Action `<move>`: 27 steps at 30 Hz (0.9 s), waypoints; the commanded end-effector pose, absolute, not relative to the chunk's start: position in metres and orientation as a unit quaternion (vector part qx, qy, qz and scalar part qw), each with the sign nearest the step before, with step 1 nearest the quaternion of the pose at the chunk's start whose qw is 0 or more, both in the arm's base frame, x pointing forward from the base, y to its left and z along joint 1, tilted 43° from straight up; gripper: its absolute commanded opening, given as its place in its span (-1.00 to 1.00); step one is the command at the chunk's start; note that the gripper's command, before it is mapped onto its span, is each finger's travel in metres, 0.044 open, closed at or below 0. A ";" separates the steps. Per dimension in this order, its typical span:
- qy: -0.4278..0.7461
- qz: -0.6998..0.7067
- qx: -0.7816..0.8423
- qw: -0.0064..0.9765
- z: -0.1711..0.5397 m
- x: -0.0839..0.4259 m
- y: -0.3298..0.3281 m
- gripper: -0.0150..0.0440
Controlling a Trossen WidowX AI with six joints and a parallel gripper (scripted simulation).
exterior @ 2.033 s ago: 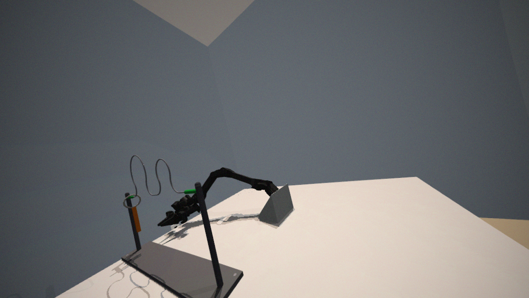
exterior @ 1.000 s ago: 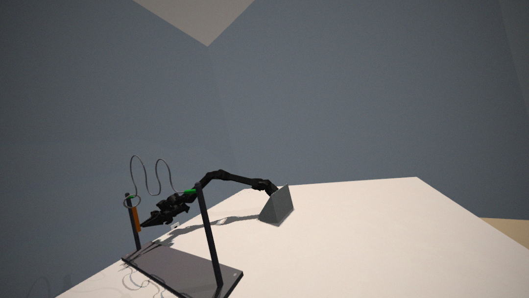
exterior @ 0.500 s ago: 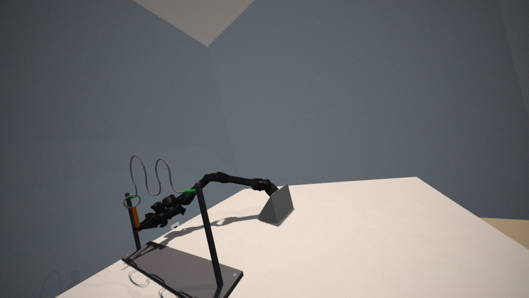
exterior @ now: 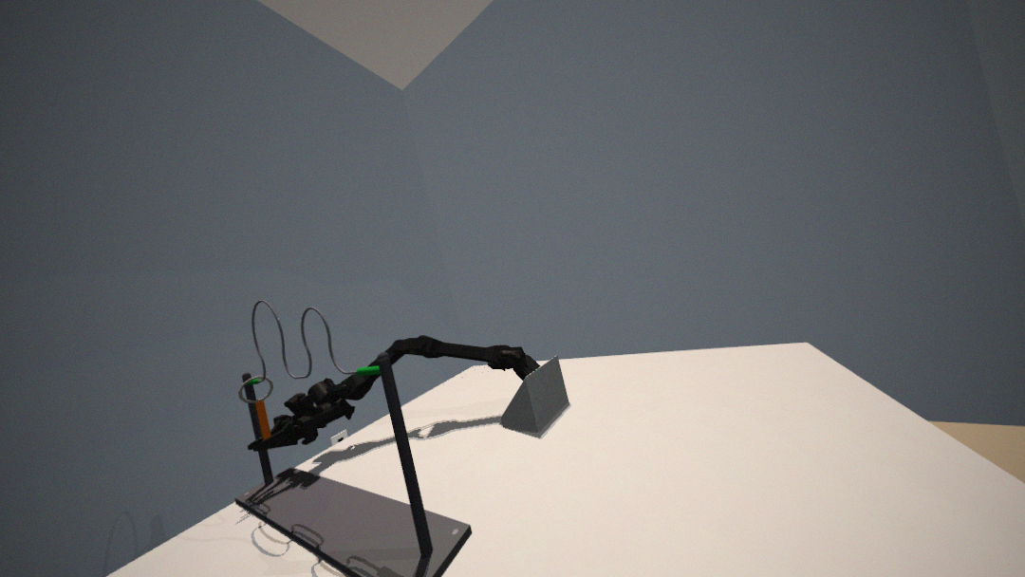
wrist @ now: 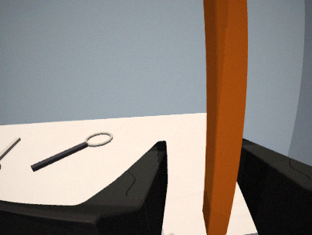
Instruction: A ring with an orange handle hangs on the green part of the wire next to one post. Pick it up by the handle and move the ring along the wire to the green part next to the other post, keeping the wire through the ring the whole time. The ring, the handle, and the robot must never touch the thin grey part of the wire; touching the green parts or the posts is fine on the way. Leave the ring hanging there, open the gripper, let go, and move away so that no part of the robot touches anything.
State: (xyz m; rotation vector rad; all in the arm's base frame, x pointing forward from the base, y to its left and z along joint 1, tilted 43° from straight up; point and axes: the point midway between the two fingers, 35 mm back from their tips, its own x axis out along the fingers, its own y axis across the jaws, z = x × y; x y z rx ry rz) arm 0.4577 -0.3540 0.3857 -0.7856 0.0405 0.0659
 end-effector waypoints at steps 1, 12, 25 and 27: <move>0.019 0.029 -0.382 0.923 0.389 0.458 -0.354 0.05; 0.019 0.029 -0.382 0.923 0.389 0.458 -0.354 0.05; 0.018 0.031 -0.384 0.922 0.388 0.458 -0.354 -0.04; 0.018 0.031 -0.384 0.922 0.388 0.458 -0.354 -0.22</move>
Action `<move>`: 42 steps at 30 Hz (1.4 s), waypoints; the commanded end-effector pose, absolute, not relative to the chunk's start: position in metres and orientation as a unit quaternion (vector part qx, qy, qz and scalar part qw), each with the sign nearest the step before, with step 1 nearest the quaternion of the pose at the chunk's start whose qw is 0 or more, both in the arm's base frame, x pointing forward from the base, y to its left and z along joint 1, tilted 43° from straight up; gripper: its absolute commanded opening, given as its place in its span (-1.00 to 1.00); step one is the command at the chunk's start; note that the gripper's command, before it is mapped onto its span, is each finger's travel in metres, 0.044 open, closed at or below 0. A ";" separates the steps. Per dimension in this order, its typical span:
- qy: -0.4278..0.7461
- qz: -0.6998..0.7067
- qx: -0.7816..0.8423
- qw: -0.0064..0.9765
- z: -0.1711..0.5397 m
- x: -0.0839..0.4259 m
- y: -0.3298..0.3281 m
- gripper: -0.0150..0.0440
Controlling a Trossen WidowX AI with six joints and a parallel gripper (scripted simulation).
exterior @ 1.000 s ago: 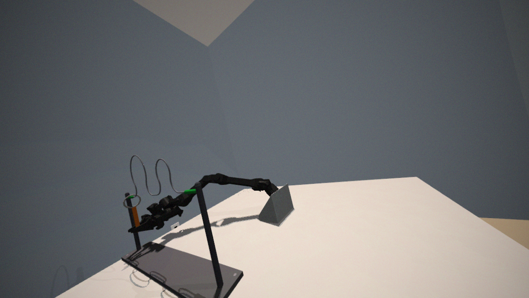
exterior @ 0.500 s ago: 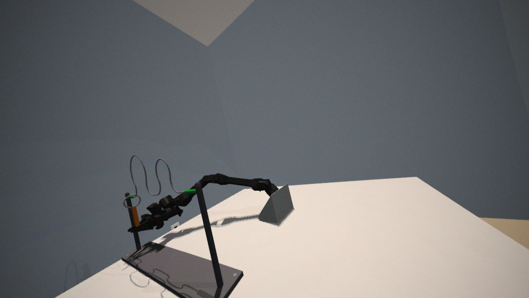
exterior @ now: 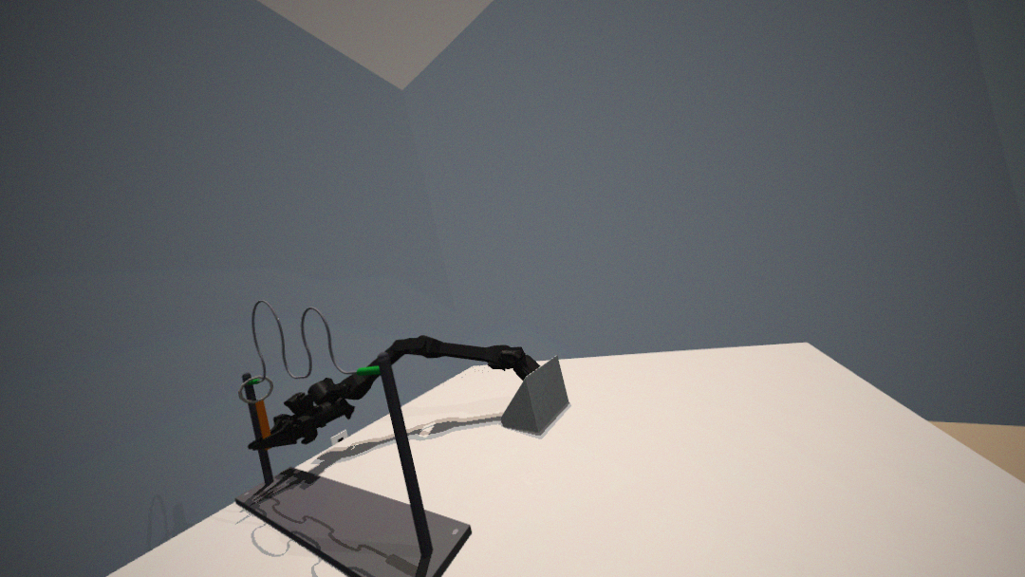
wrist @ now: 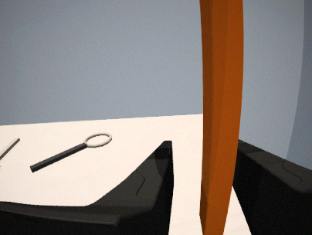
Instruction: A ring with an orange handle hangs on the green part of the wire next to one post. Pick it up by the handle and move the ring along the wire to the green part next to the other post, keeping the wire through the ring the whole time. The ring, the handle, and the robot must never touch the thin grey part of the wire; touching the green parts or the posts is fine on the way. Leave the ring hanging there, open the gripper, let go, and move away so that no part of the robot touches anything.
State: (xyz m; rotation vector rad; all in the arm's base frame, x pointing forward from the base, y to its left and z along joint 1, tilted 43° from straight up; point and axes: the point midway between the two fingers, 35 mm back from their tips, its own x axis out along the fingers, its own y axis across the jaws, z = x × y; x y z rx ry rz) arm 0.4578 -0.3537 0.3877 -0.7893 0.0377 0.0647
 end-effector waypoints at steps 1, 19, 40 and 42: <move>0.018 0.031 -0.384 0.922 0.388 0.458 -0.354 -0.31; 0.019 0.032 -0.384 0.923 0.392 0.458 -0.349 -1.00; 0.019 0.033 -0.383 0.923 0.402 0.458 -0.340 -1.00; 0.019 0.033 -0.383 0.923 0.402 0.458 -0.340 -1.00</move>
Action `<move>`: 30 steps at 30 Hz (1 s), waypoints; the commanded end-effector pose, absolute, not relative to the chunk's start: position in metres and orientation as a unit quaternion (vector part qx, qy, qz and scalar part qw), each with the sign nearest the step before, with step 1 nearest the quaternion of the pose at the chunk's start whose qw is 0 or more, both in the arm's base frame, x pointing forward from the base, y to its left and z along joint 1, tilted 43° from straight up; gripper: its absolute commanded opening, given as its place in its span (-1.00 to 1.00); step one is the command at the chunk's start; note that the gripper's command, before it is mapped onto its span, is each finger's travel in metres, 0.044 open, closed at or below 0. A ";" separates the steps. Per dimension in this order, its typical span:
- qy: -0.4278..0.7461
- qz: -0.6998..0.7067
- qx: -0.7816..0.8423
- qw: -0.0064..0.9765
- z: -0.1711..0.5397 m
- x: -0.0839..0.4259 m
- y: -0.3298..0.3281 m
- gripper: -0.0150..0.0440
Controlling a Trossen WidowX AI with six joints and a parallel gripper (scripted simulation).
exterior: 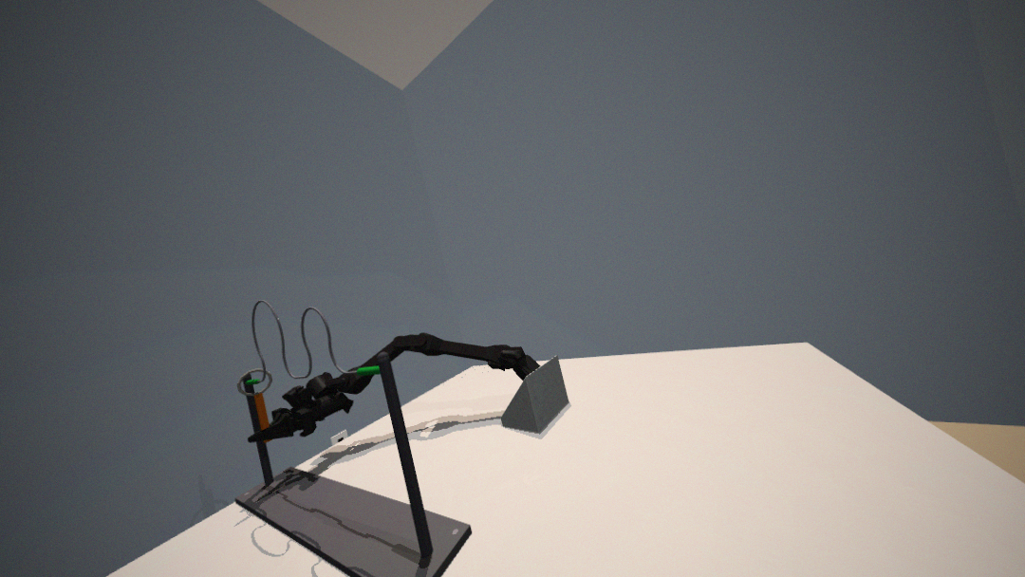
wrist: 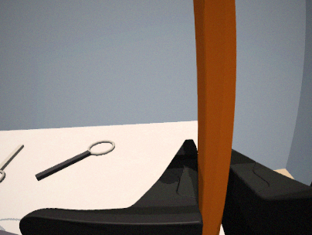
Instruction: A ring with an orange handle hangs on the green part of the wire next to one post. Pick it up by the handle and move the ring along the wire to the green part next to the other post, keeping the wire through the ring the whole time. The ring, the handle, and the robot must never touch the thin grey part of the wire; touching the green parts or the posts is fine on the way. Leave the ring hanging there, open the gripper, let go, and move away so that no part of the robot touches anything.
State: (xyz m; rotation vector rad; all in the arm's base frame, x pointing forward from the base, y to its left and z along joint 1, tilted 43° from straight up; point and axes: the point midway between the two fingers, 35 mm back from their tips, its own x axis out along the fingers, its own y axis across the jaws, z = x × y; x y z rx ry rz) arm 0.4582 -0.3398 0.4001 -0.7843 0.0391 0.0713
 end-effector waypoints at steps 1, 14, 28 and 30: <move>0.019 0.033 -0.383 0.923 0.402 0.458 -0.340 -1.00; 0.115 -0.007 -0.383 0.917 0.397 0.431 -0.330 -1.00; 0.223 -0.049 -0.372 0.900 0.395 0.402 -0.314 -1.00; 0.239 -0.055 -0.369 0.896 0.395 0.398 -0.311 -1.00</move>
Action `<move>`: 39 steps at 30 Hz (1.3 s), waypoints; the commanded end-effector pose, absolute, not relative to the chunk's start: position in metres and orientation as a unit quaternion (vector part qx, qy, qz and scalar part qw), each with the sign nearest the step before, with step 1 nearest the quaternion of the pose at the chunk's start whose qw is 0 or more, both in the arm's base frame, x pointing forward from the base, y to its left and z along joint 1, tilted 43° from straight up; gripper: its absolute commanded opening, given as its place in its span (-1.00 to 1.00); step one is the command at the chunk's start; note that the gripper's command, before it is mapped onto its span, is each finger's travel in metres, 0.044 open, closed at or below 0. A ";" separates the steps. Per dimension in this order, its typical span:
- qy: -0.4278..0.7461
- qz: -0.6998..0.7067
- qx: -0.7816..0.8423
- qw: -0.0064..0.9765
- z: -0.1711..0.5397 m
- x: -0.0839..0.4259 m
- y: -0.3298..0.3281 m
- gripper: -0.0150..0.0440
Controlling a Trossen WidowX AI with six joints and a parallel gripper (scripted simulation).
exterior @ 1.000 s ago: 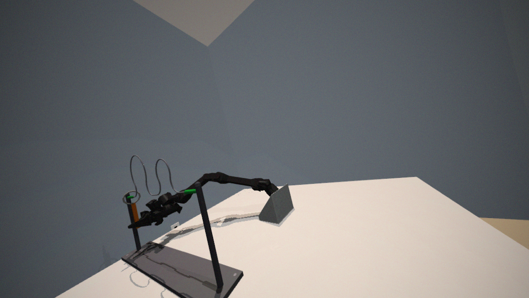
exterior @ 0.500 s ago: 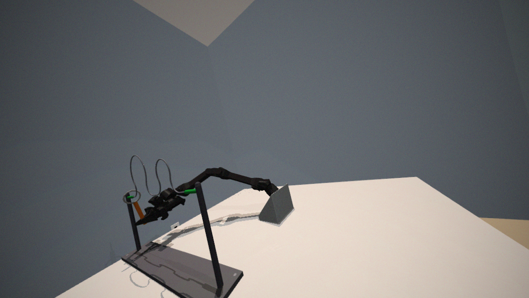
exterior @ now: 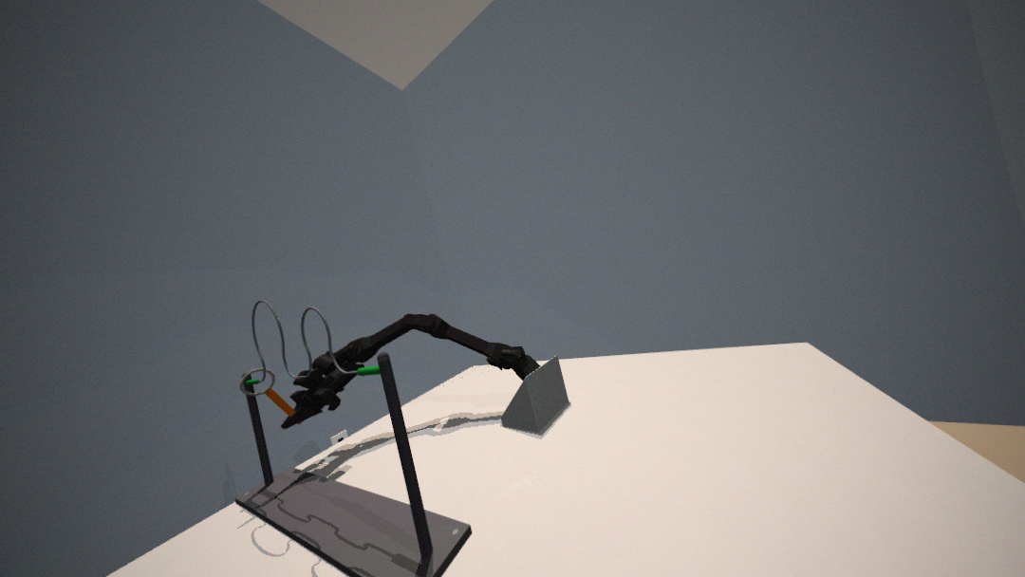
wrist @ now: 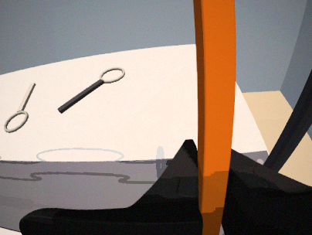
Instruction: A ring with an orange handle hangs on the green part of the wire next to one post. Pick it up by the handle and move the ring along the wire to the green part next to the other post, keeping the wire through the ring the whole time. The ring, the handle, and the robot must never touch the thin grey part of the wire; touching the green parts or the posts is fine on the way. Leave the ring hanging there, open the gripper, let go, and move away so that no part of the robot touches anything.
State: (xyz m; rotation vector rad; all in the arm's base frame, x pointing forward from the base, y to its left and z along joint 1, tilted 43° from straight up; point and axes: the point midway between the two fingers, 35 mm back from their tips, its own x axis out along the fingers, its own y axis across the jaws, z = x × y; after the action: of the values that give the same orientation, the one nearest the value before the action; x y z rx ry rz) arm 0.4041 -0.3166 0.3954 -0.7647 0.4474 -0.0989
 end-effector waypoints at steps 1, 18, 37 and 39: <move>0.247 -0.058 -0.367 0.895 0.395 0.396 -0.310 -1.00; 0.267 -0.045 -0.299 0.915 0.374 0.391 -0.285 -1.00; 0.280 0.000 -0.118 0.953 0.347 0.387 -0.231 -1.00; 0.281 0.004 -0.098 0.955 0.346 0.387 -0.225 -1.00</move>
State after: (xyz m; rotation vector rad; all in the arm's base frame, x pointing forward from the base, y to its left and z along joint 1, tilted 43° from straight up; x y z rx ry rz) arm 0.3877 -0.2358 0.3504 -0.2658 0.5667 -0.0119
